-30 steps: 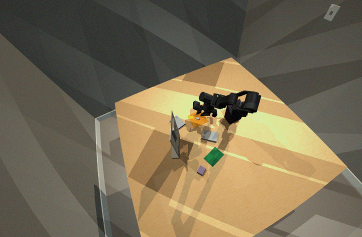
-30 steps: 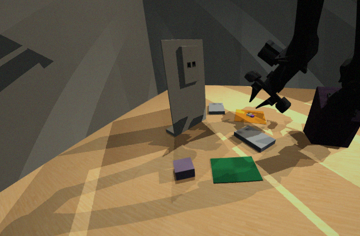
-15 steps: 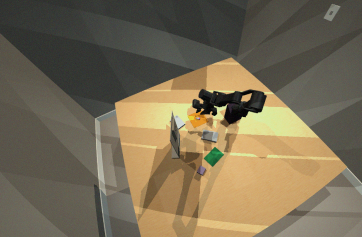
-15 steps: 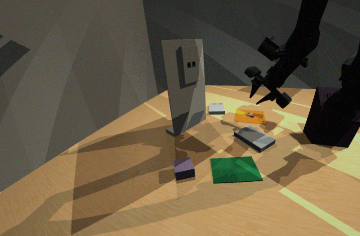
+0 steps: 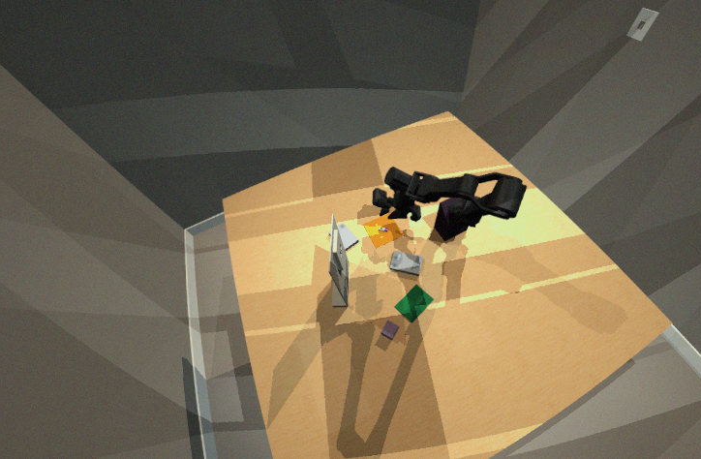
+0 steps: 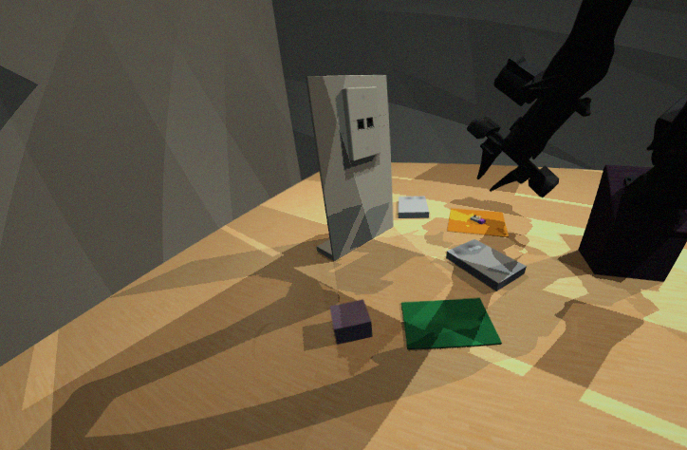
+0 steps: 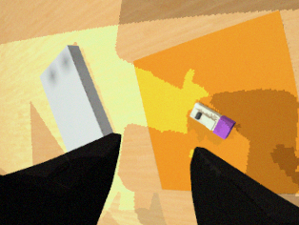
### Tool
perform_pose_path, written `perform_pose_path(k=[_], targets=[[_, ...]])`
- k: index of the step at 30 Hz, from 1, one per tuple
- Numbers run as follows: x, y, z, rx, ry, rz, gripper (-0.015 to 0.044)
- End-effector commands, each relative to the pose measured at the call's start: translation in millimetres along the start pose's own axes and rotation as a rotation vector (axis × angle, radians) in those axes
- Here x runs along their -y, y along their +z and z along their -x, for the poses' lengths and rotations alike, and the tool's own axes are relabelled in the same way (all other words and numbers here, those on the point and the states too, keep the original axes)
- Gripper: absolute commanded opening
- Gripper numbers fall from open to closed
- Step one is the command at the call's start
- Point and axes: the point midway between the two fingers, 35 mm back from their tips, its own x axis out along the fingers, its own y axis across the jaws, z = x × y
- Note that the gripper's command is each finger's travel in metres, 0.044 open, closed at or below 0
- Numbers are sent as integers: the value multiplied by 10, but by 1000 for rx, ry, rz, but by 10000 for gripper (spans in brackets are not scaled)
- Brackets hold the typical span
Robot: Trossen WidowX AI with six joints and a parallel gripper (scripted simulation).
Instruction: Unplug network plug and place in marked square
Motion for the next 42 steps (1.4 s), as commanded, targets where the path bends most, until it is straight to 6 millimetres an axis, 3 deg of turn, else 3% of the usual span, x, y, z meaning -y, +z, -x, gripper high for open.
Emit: perform_pose_path(k=[1, 28, 42], targets=[[-44, -4, 53, -3, 3, 6, 156], [-146, -14, 323, -2, 1, 0, 156], [-436, 49, 658, 24, 9, 15, 156]])
